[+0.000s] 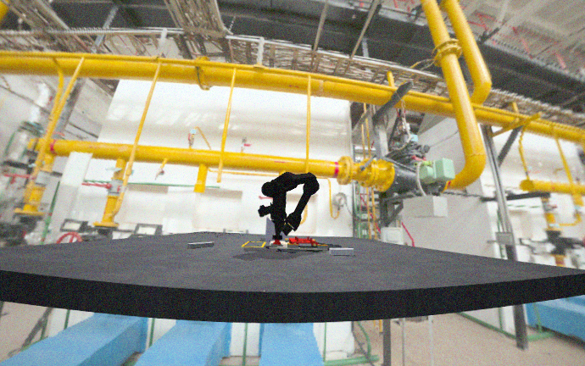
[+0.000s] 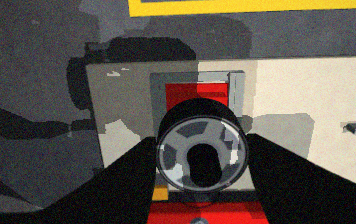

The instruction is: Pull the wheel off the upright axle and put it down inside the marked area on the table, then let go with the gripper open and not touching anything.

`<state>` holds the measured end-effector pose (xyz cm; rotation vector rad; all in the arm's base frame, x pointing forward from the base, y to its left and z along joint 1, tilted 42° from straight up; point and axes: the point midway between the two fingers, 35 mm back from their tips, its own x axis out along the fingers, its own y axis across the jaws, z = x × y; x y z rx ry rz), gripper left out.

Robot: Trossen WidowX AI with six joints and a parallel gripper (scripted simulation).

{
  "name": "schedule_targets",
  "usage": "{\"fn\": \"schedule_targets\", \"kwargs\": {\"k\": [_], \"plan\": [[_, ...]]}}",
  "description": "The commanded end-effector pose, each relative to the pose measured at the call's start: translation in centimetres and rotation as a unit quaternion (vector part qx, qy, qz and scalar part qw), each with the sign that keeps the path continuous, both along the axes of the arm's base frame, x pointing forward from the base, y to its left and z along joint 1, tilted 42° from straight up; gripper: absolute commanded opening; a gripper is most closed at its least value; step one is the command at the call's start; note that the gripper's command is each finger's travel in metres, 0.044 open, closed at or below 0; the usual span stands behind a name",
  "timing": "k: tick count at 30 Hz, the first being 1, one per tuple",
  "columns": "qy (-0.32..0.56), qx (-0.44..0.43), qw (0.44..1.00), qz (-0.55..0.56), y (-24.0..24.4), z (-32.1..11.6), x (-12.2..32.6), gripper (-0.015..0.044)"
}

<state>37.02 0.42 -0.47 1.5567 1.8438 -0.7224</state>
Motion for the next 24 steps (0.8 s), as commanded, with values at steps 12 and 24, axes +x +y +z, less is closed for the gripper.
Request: {"fn": "schedule_targets", "kwargs": {"k": [12, 24], "plan": [[0.0, 0.0, 1.0, 0.001, -0.29, 0.33, 0.08, 0.0], [0.0, 0.0, 1.0, 0.0, -0.55, 0.62, 0.14, 0.0]]}}
